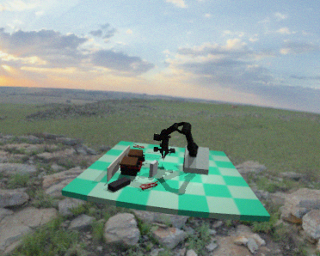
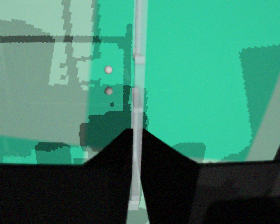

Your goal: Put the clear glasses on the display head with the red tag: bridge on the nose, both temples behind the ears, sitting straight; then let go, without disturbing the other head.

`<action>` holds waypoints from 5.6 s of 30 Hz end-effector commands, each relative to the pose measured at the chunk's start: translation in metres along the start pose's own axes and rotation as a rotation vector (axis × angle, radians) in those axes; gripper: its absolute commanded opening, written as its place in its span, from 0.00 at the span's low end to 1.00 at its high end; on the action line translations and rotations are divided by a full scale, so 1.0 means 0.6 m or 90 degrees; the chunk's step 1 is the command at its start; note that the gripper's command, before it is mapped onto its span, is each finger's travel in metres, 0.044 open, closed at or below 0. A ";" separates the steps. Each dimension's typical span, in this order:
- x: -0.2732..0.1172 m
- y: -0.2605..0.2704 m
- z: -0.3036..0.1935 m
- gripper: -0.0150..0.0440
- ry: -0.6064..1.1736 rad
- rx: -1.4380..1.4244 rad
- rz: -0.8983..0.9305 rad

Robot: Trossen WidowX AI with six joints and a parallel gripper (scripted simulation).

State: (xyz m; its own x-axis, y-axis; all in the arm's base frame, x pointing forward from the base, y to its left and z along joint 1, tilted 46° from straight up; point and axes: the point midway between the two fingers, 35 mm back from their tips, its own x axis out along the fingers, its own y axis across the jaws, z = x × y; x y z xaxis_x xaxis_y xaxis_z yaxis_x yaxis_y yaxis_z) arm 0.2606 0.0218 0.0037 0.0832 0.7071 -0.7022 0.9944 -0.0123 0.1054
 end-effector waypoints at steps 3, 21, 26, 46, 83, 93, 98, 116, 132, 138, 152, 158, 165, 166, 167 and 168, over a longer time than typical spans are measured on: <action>0.006 0.000 -0.001 0.25 0.003 0.004 0.000; 0.008 0.040 -0.001 0.25 0.002 0.004 0.003; 0.008 0.054 -0.001 0.25 0.002 0.003 0.003; 0.008 0.108 -0.001 0.25 0.002 0.002 0.004; 0.006 0.198 -0.002 0.25 0.002 0.001 0.005; 0.006 0.221 -0.002 0.25 0.002 0.000 0.006; 0.008 0.233 -0.003 0.25 0.002 0.000 0.006; 0.008 0.262 -0.003 0.25 0.002 0.000 0.006; 0.013 0.262 -0.003 0.25 0.002 0.000 0.006; 0.019 0.262 -0.003 0.25 0.002 0.000 0.006; 0.013 0.262 -0.003 0.44 -0.001 -0.003 0.005; -0.035 0.261 -0.006 0.44 0.001 -0.001 0.000; -0.040 0.239 -0.005 0.44 0.001 0.000 -0.001; -0.042 0.229 -0.005 0.44 0.001 0.000 -0.001; -0.044 0.219 -0.005 0.44 0.001 0.000 -0.001; -0.046 0.208 -0.005 0.44 0.001 0.000 -0.001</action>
State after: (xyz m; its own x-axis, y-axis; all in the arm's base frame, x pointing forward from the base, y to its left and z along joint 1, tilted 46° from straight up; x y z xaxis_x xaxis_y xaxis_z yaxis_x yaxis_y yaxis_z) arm 0.3970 0.0071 0.0385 0.0798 0.7116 -0.6980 0.9945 -0.0088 0.1047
